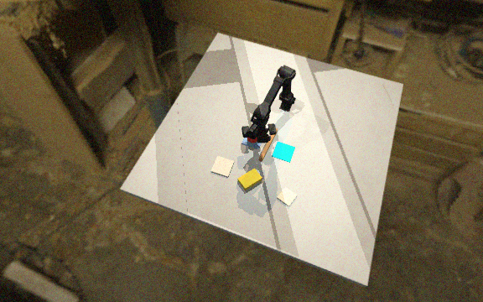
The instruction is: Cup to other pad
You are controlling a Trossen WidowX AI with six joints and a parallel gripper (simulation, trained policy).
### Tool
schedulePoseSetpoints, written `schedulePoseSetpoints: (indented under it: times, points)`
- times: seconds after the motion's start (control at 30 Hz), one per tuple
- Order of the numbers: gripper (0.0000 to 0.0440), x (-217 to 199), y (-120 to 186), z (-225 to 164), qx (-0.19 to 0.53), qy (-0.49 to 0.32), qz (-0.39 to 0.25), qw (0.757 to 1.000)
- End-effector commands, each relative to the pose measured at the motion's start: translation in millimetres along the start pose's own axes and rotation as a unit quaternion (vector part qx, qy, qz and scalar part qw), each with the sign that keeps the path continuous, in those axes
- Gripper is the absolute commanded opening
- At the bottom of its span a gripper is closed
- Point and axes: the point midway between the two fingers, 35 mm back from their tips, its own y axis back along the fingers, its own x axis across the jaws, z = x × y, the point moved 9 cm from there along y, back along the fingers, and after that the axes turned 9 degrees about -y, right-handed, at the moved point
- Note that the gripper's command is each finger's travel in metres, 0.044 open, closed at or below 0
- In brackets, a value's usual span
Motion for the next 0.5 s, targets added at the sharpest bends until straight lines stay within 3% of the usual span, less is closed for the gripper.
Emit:
schedulePoseSetpoints:
  times: [0.0,0.47]
  points:
    - [0.0,-1.0,-0.1,-0.2,0.0,0.026,0.002,1.0]
    - [0.0,-0.2,33.0,6.0,-0.02,0.09,-0.003,0.996]
